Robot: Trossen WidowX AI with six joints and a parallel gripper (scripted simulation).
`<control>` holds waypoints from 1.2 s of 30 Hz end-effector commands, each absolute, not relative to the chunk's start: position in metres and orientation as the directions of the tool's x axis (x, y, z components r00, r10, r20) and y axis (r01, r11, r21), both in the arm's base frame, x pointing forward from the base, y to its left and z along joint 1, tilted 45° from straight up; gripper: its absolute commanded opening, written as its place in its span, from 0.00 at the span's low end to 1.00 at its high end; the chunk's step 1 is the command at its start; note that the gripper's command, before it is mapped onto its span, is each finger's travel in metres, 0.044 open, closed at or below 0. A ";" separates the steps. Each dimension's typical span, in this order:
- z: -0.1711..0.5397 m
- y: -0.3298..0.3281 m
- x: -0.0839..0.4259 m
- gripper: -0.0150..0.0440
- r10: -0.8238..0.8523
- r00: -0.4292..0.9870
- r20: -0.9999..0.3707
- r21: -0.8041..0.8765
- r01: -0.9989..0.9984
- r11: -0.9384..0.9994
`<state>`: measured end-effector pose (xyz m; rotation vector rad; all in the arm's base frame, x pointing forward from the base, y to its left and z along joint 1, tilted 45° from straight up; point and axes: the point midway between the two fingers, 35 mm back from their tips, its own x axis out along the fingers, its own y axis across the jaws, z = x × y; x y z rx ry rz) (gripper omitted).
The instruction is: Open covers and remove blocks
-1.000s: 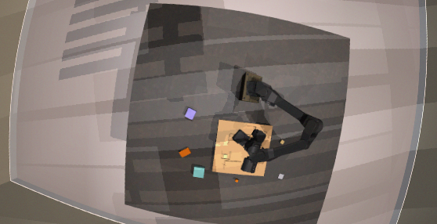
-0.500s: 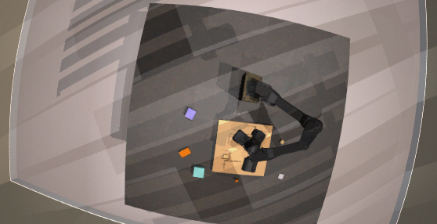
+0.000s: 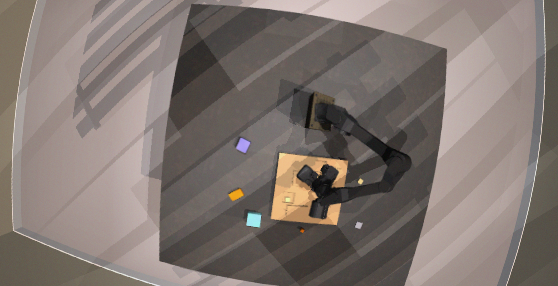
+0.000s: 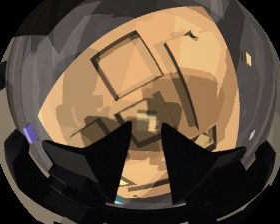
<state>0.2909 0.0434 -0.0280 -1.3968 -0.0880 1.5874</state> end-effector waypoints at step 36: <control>-0.028 0.043 0.292 0.39 0.683 0.144 -0.716 -0.612 -0.599 -0.516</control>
